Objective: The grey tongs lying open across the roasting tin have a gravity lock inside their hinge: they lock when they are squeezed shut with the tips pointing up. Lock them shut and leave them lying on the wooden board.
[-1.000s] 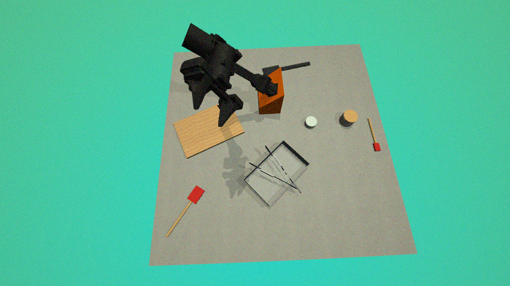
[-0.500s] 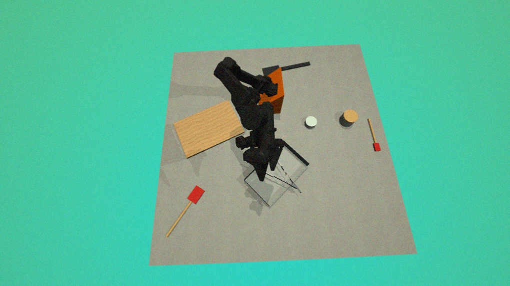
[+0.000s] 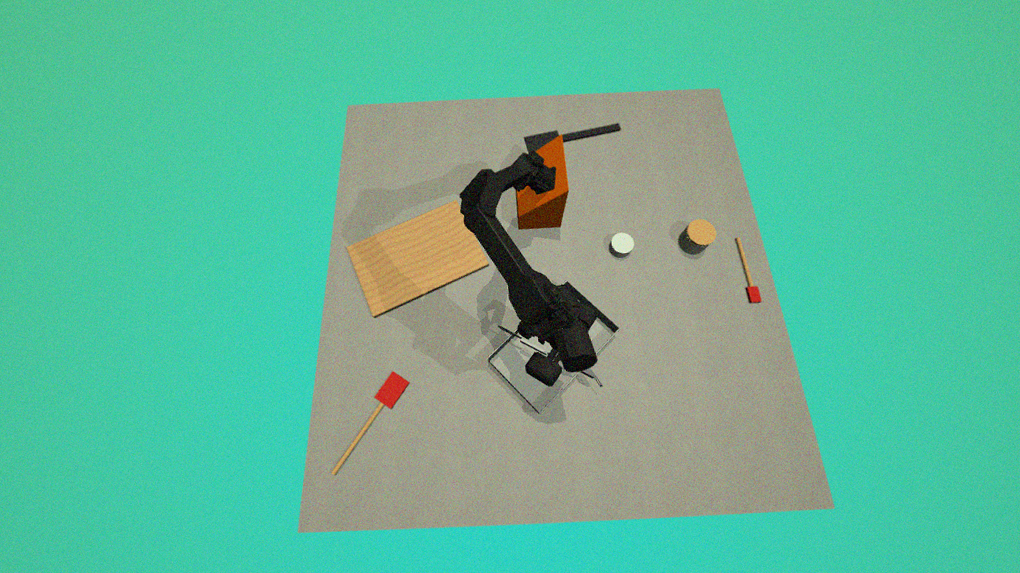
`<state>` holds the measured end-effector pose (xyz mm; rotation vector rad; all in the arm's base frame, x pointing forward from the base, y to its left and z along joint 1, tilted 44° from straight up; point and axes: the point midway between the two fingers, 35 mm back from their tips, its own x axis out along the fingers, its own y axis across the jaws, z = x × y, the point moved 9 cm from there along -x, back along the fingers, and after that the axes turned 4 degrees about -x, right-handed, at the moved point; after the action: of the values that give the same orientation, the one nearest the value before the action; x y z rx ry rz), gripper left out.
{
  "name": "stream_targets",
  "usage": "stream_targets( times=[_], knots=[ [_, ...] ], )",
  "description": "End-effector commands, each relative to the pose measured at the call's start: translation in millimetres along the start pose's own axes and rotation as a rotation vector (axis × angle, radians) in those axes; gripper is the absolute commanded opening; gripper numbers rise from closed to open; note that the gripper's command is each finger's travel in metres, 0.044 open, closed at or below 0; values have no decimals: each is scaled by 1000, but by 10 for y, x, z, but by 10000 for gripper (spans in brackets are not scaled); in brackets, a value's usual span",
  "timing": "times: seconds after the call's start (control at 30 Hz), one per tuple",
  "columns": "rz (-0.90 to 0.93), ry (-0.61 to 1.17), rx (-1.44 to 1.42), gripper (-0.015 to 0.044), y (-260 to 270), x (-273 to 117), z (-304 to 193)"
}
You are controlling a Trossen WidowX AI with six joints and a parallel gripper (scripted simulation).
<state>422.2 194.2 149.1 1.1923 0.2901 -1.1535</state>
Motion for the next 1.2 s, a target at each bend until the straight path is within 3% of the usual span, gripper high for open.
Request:
stream_targets(
  times=[0.0,0.13,1.17],
  knots=[
    [-135,-123,81,440,-164,418,44],
    [-224,-225,135,440,-305,701,93],
    [-224,-224,136,440,-426,928,57]
  ],
)
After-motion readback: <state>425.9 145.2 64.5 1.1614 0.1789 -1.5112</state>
